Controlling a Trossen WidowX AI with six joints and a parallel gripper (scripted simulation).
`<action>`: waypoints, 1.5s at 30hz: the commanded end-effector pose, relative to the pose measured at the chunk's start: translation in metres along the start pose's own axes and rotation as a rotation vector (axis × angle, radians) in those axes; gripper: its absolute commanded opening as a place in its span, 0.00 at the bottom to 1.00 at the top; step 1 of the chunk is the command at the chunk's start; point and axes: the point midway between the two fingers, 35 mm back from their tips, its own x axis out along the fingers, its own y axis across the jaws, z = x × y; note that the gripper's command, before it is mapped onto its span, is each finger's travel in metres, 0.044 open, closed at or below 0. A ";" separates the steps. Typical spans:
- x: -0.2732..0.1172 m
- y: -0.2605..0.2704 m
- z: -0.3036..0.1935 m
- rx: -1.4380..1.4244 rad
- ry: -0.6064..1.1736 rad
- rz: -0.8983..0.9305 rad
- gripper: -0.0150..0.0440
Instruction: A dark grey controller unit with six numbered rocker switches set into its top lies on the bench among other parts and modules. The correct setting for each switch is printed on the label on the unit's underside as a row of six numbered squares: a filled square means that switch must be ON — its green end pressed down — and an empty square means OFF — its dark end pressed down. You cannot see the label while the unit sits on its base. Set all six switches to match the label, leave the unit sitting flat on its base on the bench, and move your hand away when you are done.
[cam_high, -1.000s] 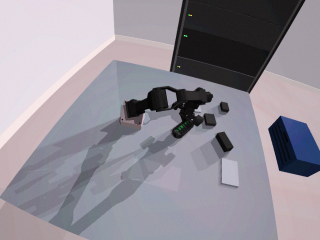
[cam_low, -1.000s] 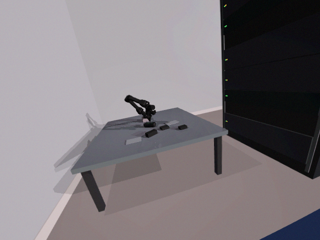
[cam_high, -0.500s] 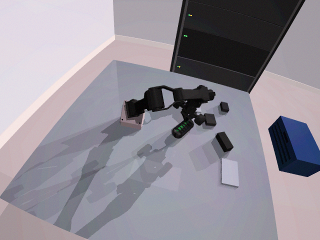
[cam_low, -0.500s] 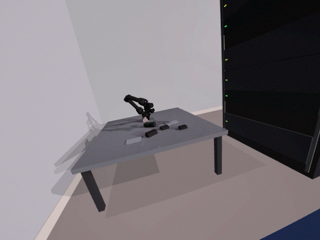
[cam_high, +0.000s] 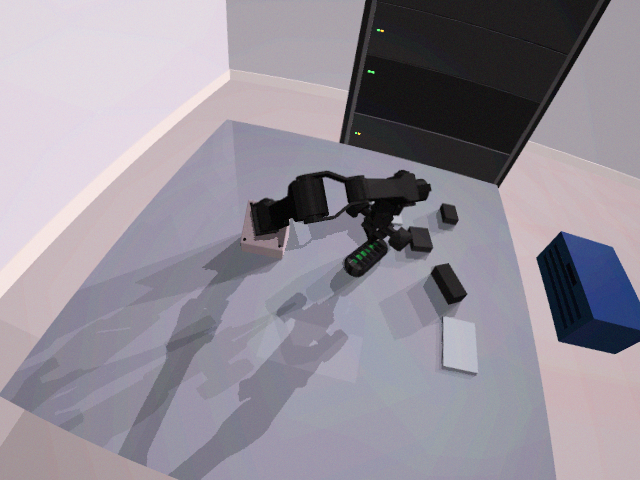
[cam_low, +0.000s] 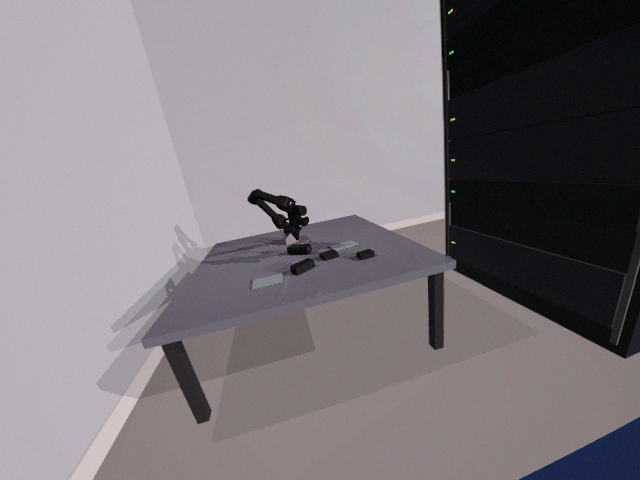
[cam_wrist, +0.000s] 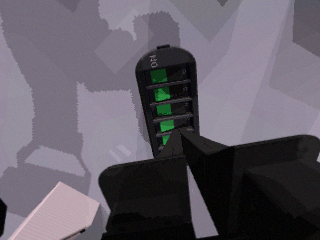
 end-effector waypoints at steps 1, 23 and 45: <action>-0.001 -0.001 -0.001 -0.003 -0.001 -0.002 0.25; 0.000 0.000 -0.001 -0.003 -0.001 -0.006 0.25; 0.037 0.051 -0.002 -0.004 -0.006 -0.210 0.25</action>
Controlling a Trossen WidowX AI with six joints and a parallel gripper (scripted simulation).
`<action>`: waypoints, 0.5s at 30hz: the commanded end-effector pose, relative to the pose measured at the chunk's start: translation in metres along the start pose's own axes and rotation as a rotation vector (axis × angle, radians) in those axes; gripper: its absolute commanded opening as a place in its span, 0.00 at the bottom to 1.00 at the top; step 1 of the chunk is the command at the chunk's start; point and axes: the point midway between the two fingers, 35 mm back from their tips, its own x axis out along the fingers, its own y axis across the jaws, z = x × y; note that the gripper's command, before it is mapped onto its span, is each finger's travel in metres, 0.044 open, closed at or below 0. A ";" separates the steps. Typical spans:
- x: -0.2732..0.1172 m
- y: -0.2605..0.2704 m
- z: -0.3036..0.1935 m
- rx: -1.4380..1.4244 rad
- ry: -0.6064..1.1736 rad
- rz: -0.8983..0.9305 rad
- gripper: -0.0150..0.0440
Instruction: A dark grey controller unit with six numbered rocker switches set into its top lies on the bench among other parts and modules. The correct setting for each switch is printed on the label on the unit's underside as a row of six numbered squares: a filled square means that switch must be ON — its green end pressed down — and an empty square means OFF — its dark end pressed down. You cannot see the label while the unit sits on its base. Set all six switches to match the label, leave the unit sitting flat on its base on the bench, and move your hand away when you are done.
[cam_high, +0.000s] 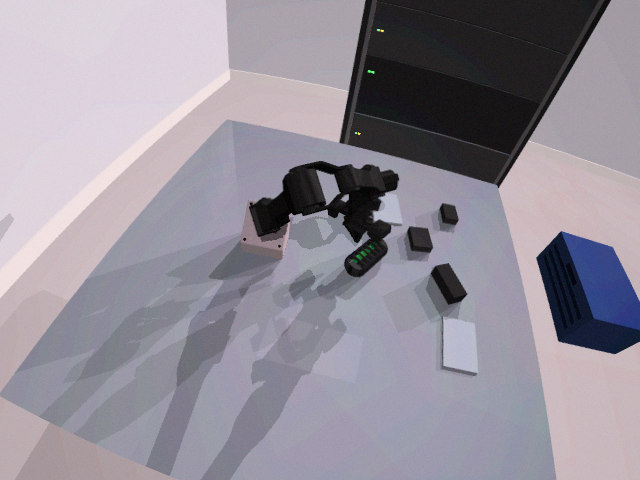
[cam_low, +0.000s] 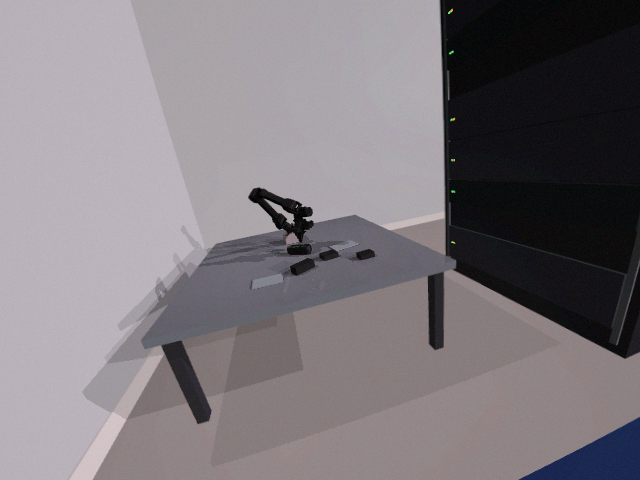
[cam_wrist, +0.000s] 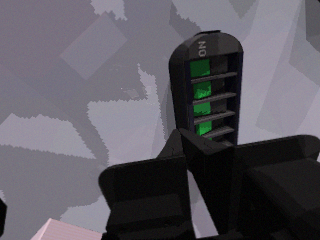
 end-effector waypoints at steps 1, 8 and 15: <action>0.006 0.001 0.000 -0.005 0.004 -0.004 0.25; 0.020 0.004 0.001 -0.005 0.005 -0.004 0.25; 0.032 0.007 0.001 -0.005 0.007 -0.004 0.25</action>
